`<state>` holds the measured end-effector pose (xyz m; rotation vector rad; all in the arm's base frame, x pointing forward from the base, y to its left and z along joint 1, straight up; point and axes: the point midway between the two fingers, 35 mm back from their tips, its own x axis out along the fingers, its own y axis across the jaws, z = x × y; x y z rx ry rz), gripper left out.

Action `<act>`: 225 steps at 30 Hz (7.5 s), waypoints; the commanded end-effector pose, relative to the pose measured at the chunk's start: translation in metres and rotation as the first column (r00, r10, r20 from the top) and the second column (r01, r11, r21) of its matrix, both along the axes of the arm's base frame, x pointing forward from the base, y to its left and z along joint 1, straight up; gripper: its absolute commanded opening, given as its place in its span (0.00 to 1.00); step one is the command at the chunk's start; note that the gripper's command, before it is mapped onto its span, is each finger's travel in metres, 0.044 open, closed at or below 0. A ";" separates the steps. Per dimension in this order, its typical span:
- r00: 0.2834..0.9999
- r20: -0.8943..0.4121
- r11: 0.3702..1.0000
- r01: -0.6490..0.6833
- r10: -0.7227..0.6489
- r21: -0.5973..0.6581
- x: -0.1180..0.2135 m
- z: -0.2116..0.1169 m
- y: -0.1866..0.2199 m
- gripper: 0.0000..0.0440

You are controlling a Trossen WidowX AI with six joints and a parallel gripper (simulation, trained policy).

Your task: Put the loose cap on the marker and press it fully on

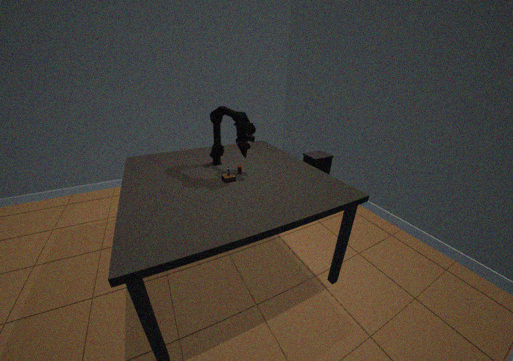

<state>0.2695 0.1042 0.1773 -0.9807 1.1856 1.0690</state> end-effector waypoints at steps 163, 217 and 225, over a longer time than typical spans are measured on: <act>0.984 -0.179 0.997 -0.015 0.000 -0.079 0.033 -0.093 -0.127 0.15; 0.980 -0.187 0.995 -0.087 0.075 -0.058 0.016 -0.097 -0.124 0.77; 0.991 -0.106 0.995 -0.085 0.079 -0.058 0.024 -0.085 -0.122 1.00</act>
